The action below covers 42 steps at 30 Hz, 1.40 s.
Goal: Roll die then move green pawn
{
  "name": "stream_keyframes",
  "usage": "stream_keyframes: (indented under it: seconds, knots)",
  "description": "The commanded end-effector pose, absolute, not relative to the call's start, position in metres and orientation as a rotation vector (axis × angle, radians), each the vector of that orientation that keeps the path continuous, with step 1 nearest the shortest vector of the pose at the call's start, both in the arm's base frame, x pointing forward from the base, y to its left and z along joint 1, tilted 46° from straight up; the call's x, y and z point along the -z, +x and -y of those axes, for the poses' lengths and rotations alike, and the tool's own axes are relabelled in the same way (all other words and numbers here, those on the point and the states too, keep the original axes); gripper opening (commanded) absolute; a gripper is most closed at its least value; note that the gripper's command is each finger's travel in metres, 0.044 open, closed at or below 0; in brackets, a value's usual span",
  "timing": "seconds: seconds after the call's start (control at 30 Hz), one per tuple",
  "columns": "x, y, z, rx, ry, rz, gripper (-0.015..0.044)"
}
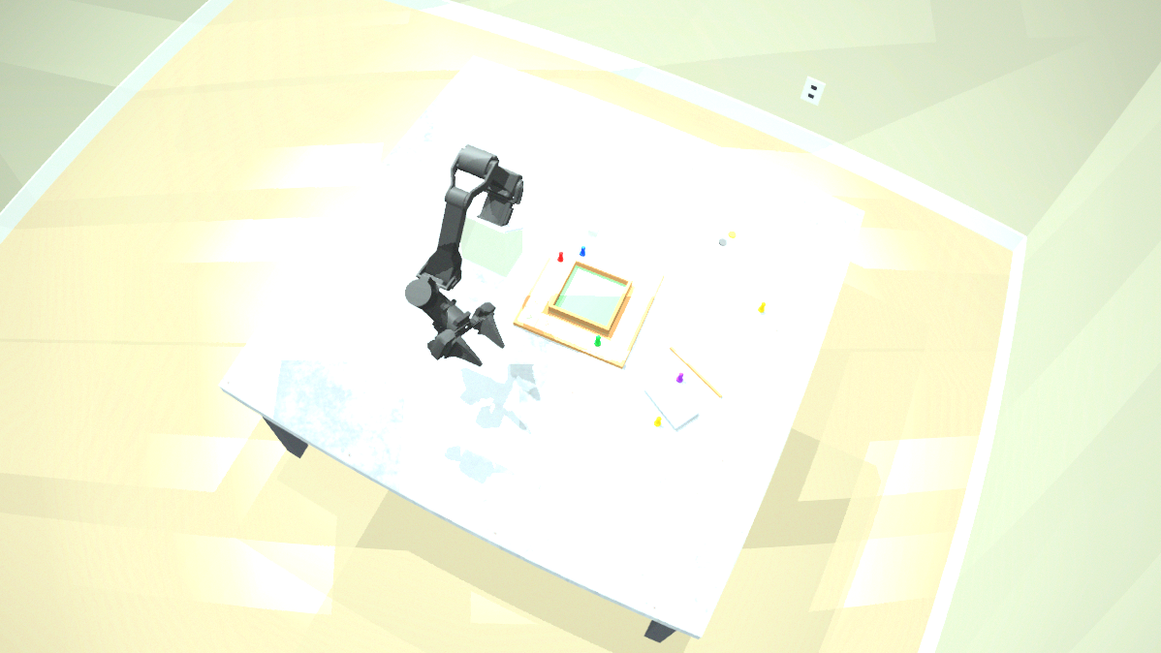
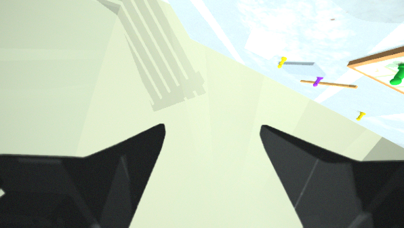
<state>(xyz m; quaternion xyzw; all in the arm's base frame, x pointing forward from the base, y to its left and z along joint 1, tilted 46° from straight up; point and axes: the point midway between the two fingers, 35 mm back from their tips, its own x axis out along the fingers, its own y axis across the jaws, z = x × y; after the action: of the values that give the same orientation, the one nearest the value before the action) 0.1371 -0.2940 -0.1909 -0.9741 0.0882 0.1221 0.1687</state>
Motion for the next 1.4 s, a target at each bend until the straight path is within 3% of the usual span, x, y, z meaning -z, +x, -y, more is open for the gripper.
stream_keyframes:
  seconds: [0.0, 0.13, 0.4, 0.73, 0.93, 1.13, 1.3, 1.37]
  knots:
    - [0.191, 0.139, 0.292, -0.355, -2.772, -0.24, 0.0374]
    - [0.171, 0.18, 0.278, -0.482, -2.904, -0.034, 0.0275]
    - [0.101, 0.274, 0.228, -0.647, -3.297, 0.617, 0.0275]
    - [0.005, 0.341, 0.079, -0.424, -3.549, 1.904, 0.0275]
    - [-0.044, 0.324, -0.022, 0.132, -3.328, 2.835, 0.0275]
    - [-0.082, 0.268, -0.107, 1.098, -2.597, 3.645, 0.0275]
    - [-0.104, 0.204, -0.152, 2.053, -1.593, 3.909, 0.0275]
    - [-0.104, 0.201, -0.153, 2.165, -1.456, 3.906, 0.0275]
